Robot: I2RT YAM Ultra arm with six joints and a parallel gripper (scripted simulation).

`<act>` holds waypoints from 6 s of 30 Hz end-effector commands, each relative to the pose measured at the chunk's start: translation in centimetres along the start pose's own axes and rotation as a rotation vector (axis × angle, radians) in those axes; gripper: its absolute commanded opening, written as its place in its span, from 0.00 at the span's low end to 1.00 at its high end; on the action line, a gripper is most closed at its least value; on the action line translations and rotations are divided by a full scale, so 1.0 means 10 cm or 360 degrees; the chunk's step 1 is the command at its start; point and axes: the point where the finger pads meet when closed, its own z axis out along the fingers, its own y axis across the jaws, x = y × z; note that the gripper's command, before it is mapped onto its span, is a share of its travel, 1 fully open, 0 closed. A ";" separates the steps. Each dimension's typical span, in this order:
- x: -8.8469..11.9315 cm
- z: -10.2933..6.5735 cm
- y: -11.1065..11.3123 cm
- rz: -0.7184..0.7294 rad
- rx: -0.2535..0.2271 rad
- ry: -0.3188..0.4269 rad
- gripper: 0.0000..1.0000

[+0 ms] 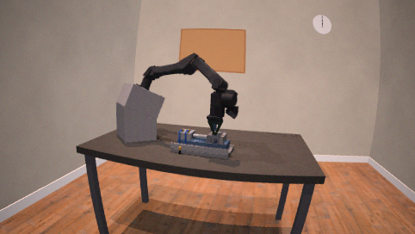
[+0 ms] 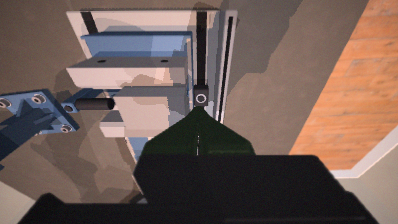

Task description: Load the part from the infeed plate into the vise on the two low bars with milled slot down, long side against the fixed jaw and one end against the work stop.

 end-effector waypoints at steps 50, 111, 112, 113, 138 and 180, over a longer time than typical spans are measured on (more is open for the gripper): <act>-0.07 -0.08 0.04 -0.0002 0.0022 -0.0036 0.00; -0.07 -0.08 0.23 -0.0006 0.0010 -0.0038 0.00; -0.07 -0.08 0.23 -0.0007 0.0009 -0.0037 0.00; -0.07 -0.07 0.24 -0.0008 0.0008 -0.0038 0.00; -0.06 -0.08 0.29 -0.0003 0.0004 -0.0035 0.00; -0.05 -0.07 0.34 -0.0007 0.0001 -0.0028 0.00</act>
